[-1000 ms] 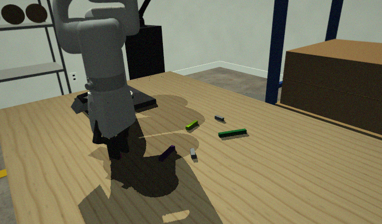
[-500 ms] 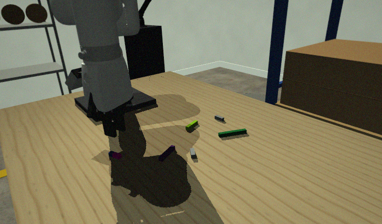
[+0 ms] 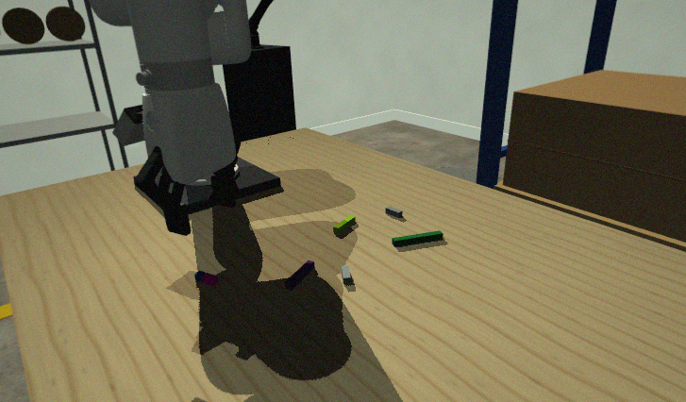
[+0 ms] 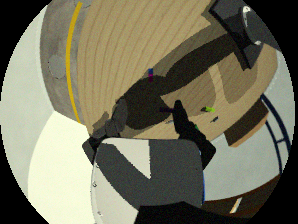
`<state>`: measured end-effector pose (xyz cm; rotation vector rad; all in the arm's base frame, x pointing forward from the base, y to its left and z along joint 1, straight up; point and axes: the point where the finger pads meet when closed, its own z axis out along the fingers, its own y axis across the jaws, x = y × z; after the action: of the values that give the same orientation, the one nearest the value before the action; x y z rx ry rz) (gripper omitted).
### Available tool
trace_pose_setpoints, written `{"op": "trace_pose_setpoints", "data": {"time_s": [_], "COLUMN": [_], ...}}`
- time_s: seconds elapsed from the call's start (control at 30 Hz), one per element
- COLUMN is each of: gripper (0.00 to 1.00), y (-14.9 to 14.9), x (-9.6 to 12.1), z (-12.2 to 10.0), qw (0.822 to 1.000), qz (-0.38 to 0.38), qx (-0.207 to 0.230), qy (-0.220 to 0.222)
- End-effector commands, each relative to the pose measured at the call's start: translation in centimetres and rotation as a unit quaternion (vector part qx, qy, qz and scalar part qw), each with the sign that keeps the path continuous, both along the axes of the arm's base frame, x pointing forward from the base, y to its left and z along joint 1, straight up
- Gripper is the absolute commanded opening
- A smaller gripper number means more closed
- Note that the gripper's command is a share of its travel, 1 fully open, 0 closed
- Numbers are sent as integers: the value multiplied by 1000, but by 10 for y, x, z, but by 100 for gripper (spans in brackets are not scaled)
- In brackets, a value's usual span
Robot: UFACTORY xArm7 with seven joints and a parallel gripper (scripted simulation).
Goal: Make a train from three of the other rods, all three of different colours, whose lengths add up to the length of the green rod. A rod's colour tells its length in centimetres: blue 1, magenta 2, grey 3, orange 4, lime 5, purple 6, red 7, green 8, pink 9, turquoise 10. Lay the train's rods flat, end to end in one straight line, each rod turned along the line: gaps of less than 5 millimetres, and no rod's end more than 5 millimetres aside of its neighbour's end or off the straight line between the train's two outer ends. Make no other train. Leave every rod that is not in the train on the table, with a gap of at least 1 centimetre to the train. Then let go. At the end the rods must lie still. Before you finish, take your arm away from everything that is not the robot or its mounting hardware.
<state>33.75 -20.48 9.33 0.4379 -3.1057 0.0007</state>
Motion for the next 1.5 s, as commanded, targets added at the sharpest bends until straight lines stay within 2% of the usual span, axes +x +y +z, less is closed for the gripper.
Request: {"op": "trace_pose_setpoints", "data": {"time_s": [0.0, 0.6, 0.77, 0.93, 1.0, 1.27, 1.47], "gripper": [100, 100, 100, 100, 100, 100, 100], "y": [-1, 1, 11, 34, 34, 72, 97], "x": [1, 2, 7, 15, 15, 25, 30], "z": [2, 2, 0, -2, -2, -6, -8], "qw": [1000, 1000, 999, 992, 992, 966, 939], "qz": [0, -7, -45, -126, -126, -259, -345], "qx": [-1, -1, -1, 0, 0, 0, 0], "qy": [-2, -2, -2, -3, -3, -3, -3]}}
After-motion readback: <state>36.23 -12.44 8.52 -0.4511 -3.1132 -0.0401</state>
